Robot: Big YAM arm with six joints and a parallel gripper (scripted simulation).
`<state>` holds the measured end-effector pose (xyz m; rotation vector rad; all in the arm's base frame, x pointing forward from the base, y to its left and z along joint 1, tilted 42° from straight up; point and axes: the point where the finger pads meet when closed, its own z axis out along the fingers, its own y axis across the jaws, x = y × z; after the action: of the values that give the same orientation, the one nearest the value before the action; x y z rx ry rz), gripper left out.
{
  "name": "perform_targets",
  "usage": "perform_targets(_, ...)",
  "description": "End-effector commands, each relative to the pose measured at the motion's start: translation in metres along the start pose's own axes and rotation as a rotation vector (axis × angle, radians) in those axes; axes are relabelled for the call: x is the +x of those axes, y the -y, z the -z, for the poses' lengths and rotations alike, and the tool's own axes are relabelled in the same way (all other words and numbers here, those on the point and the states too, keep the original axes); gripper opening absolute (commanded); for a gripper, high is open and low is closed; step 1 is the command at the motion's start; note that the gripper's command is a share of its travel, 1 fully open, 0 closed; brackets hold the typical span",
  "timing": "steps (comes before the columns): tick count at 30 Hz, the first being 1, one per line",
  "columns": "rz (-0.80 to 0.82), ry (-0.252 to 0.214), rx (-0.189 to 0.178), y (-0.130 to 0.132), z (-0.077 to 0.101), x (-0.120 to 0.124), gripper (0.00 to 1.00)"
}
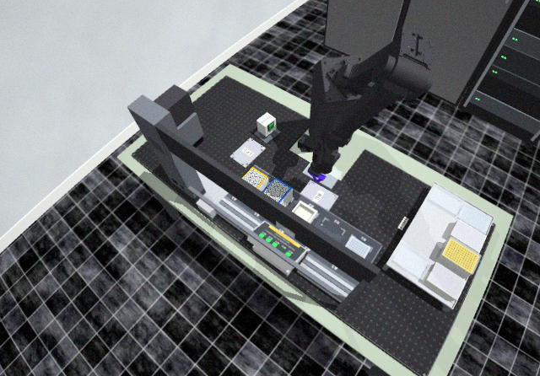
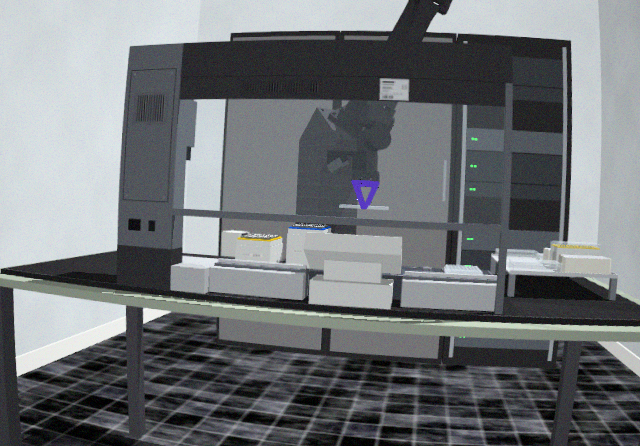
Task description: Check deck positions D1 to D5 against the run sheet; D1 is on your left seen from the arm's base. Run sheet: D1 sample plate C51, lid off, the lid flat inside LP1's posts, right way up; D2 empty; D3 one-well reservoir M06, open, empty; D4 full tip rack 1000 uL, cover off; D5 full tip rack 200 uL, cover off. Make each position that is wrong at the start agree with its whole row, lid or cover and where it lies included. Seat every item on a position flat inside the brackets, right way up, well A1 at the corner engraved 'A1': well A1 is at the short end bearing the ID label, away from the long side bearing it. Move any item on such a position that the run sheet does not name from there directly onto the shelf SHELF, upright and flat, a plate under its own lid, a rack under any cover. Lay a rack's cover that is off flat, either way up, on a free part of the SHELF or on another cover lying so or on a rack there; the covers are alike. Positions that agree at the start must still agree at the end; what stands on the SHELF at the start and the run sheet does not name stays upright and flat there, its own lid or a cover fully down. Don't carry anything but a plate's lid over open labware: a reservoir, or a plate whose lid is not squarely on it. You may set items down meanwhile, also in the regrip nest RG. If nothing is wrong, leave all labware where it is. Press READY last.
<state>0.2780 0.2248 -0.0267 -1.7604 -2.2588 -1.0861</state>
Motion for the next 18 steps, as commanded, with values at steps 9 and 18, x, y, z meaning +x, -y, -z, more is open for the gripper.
perform_targets(9,-0.005,-0.003,-0.003,-0.002,-0.021,0.003,0.0)
perform_targets(18,-0.005,-0.003,-0.002,-0.001,-0.033,0.003,0.0)
